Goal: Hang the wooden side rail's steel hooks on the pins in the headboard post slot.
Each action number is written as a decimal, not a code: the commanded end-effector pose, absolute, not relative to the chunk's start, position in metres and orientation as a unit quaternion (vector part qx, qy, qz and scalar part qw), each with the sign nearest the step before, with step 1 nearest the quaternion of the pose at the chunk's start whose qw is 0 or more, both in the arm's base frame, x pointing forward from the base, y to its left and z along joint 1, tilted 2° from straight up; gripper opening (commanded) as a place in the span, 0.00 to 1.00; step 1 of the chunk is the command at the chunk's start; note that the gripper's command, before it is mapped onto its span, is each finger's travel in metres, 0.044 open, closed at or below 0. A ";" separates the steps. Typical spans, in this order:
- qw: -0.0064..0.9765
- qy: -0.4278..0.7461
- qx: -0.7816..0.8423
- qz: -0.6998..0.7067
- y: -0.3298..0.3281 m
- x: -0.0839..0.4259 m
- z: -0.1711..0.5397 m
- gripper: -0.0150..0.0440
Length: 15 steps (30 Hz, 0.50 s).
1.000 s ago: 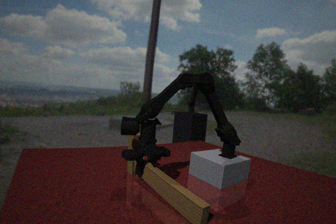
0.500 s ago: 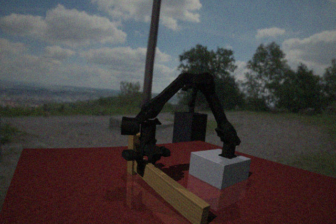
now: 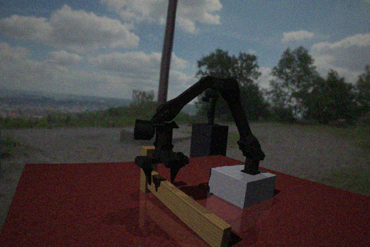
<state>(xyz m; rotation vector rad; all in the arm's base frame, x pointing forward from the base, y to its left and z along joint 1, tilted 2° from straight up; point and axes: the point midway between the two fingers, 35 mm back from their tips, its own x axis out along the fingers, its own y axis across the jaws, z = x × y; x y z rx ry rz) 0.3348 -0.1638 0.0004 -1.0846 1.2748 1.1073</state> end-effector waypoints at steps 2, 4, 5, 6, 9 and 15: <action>0.537 0.536 -0.459 0.462 -0.165 0.336 0.009 1.00; 0.537 0.536 -0.459 0.462 -0.157 0.337 0.009 1.00; 0.537 0.536 -0.459 0.462 -0.151 0.338 0.009 1.00; 0.538 0.536 -0.459 0.462 -0.144 0.339 0.009 1.00; 0.538 0.536 -0.458 0.462 -0.135 0.340 0.009 1.00; 0.535 0.534 -0.460 0.467 -0.137 0.341 0.008 1.00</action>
